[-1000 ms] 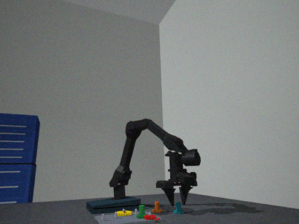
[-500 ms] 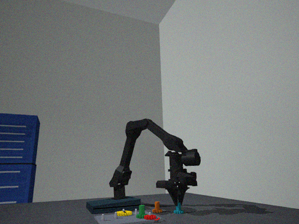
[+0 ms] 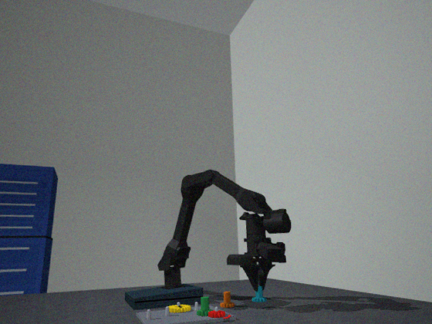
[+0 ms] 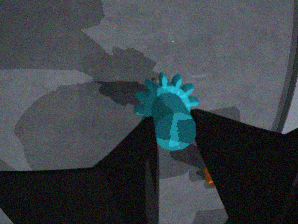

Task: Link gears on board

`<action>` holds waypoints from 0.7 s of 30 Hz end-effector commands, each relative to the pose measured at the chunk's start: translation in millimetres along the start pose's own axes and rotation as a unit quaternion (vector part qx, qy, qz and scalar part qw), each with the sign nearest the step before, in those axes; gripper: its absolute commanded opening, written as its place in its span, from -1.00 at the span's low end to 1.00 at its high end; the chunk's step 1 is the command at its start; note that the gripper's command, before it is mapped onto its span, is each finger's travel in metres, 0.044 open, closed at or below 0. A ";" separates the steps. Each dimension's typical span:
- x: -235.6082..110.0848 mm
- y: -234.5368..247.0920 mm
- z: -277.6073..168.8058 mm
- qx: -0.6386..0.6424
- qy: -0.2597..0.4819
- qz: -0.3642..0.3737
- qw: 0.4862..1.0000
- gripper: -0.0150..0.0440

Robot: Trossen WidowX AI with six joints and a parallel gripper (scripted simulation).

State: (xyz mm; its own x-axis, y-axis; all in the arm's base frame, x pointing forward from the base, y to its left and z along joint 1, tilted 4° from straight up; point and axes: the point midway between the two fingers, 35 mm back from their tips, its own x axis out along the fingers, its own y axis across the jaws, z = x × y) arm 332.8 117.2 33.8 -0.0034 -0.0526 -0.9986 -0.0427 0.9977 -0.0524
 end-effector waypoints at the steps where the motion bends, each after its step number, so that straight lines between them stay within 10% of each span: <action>1: -9.6 1.3 1.4 0.002 0.001 0.002 1.000 -0.49; 21: -54.0 2.7 5.7 0.002 0.001 0.002 1.000 -0.49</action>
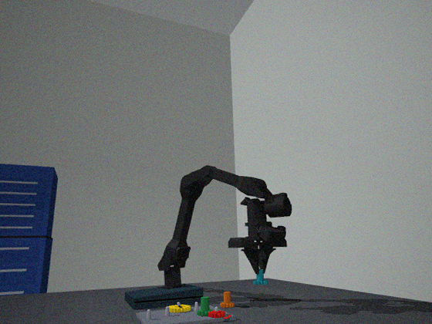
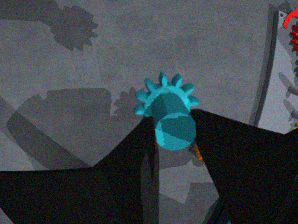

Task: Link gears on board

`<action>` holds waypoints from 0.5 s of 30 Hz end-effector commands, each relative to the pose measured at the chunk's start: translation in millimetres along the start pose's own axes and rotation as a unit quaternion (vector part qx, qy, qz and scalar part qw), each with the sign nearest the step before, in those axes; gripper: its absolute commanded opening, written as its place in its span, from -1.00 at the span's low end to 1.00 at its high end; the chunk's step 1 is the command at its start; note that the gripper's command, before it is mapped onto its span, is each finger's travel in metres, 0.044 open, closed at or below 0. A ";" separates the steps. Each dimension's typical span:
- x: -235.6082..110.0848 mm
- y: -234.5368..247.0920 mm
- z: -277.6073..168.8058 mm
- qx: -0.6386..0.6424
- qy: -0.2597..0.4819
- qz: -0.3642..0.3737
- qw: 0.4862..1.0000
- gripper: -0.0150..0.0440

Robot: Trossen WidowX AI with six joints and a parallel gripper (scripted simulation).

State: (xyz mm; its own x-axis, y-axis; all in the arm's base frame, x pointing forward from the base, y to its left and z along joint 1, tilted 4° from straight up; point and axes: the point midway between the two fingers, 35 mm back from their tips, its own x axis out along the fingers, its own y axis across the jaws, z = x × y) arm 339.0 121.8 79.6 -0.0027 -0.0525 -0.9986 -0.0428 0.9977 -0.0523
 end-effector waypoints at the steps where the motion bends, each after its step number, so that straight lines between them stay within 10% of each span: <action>1: -10.2 0.8 -0.3 0.002 0.001 0.002 1.000 -0.49; 15: -41.9 0.3 -1.7 0.002 0.002 0.002 1.000 -0.49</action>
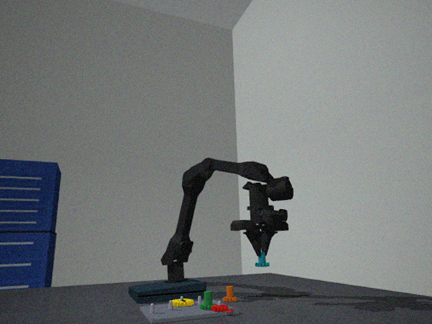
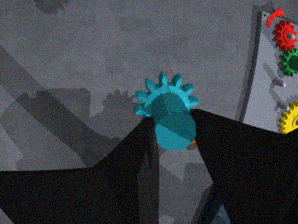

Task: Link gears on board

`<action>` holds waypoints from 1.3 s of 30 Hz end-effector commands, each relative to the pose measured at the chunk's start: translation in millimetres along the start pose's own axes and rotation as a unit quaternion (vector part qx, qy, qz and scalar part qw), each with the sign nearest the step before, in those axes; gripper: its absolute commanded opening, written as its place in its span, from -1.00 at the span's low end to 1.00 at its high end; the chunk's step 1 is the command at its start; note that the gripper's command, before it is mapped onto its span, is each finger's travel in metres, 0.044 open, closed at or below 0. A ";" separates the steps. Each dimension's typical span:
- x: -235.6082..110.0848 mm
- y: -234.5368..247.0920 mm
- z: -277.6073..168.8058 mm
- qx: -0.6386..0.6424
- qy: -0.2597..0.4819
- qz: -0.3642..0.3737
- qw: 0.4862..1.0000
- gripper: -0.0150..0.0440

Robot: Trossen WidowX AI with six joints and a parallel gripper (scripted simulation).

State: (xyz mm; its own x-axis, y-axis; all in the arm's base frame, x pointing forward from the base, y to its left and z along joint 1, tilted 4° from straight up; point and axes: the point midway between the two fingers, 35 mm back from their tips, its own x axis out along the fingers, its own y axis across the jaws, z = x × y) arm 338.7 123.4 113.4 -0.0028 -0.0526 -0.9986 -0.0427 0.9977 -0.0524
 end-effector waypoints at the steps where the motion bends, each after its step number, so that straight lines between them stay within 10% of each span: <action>1: -10.4 0.4 -1.5 0.002 0.002 0.002 1.000 -0.49; 39: -19.7 -52.7 -1.5 0.002 0.001 0.000 1.000 -0.49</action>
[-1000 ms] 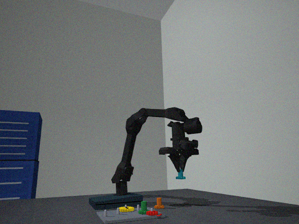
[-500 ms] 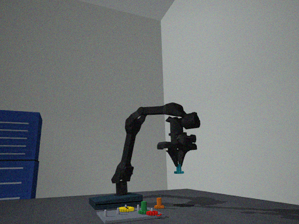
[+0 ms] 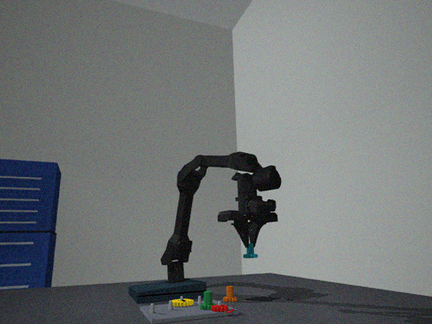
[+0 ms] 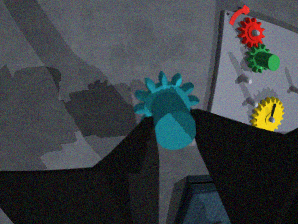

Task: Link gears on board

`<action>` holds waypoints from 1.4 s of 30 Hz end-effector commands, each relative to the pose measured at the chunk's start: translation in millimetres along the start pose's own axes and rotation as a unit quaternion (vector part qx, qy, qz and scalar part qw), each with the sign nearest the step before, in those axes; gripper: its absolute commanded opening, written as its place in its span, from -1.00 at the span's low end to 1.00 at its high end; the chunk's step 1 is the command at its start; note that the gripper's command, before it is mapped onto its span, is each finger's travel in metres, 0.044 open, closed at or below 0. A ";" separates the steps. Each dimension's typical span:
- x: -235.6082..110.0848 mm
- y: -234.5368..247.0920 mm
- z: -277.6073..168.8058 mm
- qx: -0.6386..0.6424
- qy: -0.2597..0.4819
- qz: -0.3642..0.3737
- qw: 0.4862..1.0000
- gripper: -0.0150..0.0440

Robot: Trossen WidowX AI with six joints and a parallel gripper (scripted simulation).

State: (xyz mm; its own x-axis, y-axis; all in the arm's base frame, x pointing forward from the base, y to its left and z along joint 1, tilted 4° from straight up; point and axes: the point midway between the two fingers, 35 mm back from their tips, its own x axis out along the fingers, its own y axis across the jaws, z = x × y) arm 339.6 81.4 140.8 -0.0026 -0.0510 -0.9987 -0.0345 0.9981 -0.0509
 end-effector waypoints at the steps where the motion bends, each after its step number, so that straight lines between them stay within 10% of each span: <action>1: 6.8 -11.9 -0.3 -0.002 0.001 -0.001 1.000 -0.49; 42: 61.2 -114.4 -22.8 -0.002 0.003 -0.007 1.000 -0.49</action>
State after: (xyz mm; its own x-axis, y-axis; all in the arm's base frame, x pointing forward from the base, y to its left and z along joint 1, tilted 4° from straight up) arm 324.9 -27.2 90.7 -0.0037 -0.0572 -0.9984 -0.0342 0.9978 -0.0570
